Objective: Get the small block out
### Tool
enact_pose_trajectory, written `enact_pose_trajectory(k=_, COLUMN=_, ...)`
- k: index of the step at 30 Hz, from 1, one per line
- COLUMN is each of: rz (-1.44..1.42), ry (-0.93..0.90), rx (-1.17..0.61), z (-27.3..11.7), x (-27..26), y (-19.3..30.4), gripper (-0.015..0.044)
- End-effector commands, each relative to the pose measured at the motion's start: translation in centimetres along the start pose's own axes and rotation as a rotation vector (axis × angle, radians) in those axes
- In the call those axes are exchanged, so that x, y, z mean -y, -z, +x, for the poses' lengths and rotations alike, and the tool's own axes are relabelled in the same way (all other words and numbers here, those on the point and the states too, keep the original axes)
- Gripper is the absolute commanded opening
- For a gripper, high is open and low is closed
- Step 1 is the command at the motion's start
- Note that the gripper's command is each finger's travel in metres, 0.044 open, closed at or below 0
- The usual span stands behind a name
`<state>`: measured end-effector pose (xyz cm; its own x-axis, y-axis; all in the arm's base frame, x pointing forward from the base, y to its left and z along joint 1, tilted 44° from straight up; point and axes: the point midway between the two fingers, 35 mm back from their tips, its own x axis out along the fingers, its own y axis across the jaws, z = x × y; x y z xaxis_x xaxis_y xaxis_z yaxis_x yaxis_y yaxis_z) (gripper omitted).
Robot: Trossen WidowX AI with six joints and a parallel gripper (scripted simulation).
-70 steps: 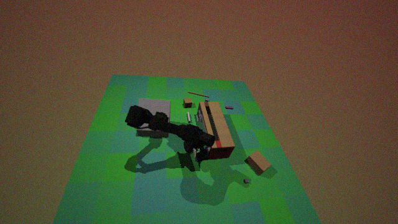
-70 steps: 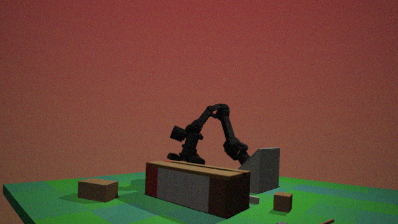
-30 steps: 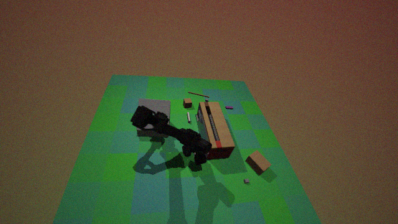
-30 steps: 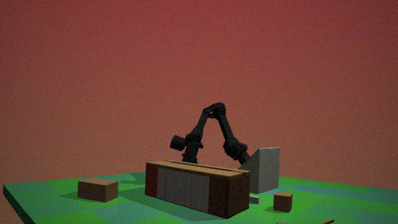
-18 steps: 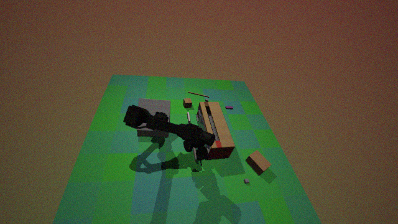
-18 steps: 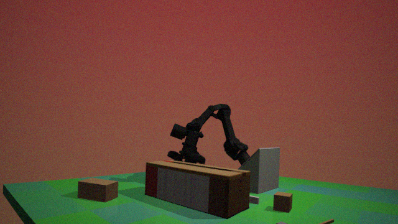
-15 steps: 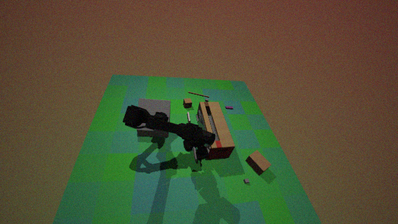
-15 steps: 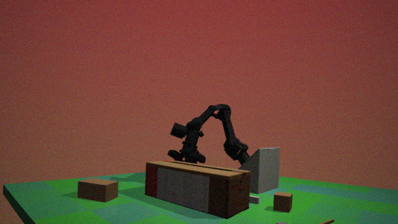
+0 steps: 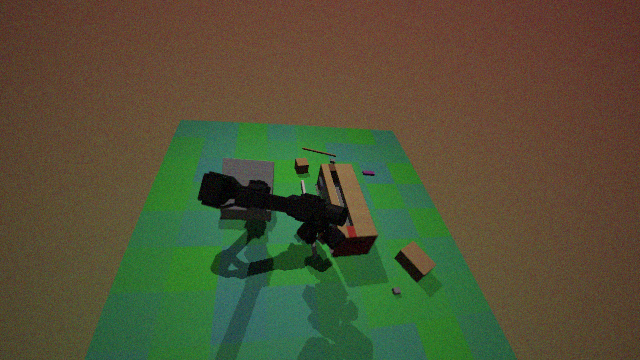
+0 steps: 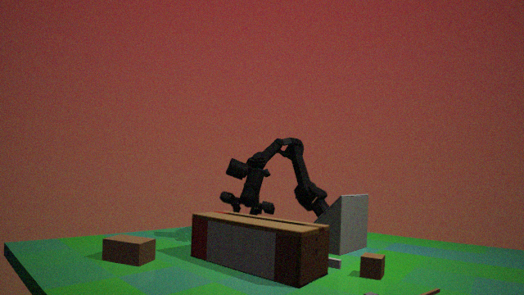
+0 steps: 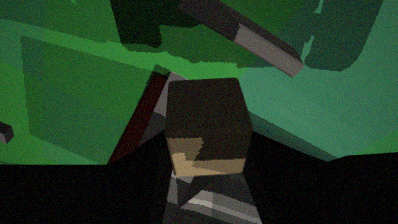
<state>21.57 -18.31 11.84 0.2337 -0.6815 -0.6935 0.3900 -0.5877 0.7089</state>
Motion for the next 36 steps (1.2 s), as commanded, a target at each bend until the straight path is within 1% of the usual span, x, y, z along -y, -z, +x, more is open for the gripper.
enact_pose_trajectory(k=1, rz=-0.183, ry=0.003, rx=0.011, z=-0.2, x=0.3, y=0.2, gripper=0.0)
enact_pose_trajectory(k=36, rz=-1.637, ry=0.057, rx=0.049, z=-2.3, x=2.2, y=1.9, gripper=0.0)
